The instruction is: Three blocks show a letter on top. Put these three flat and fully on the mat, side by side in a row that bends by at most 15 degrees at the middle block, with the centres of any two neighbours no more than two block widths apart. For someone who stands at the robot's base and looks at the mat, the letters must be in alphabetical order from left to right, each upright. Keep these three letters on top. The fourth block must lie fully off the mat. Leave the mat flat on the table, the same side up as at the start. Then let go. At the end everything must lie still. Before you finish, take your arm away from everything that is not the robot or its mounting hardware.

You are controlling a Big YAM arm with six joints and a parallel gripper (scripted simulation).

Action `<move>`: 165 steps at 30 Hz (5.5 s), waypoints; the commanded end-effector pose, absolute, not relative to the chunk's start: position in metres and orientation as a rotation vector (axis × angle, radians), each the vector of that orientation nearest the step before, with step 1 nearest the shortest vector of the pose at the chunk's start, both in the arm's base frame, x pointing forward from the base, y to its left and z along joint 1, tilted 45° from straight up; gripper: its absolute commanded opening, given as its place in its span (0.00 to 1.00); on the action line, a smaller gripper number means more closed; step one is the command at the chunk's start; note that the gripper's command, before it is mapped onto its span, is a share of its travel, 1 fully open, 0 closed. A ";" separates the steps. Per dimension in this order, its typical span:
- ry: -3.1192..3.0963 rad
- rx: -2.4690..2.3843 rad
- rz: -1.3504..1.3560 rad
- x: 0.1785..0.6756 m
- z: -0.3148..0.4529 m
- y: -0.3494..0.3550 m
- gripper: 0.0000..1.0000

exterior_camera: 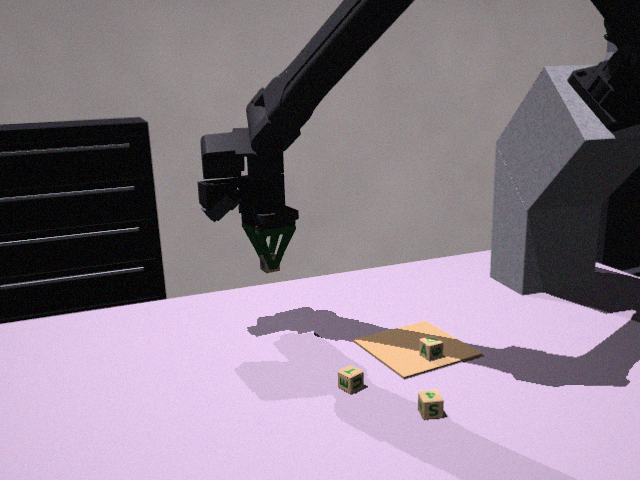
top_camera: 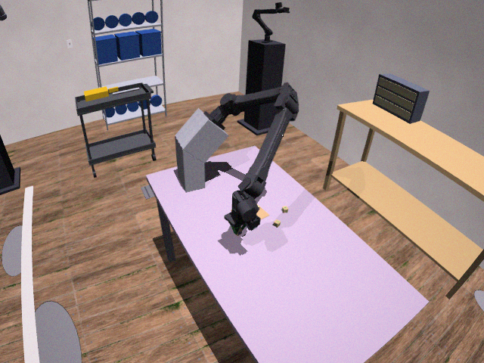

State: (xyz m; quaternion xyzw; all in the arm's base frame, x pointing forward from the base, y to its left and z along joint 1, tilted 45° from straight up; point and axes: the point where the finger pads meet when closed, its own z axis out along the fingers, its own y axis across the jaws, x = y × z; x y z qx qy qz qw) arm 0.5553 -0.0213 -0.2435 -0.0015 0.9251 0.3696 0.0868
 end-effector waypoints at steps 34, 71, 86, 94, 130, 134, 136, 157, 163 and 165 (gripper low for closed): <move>2.823 0.699 1.176 0.528 -0.194 0.038 0.21; 2.322 2.422 1.171 0.400 -0.119 0.136 0.21; 2.326 2.452 1.145 0.398 -0.142 0.147 0.21; 2.326 2.454 1.144 0.403 -0.168 0.172 0.21; 2.324 2.464 1.140 0.405 -0.200 0.199 0.21; 2.324 2.464 1.140 0.405 -0.200 0.199 0.21; 2.324 2.464 1.140 0.405 -0.200 0.199 0.21; 2.297 2.463 1.154 0.410 -0.203 0.185 0.21; 2.297 2.463 1.154 0.410 -0.203 0.185 0.21; 2.297 2.463 1.154 0.410 -0.203 0.185 0.21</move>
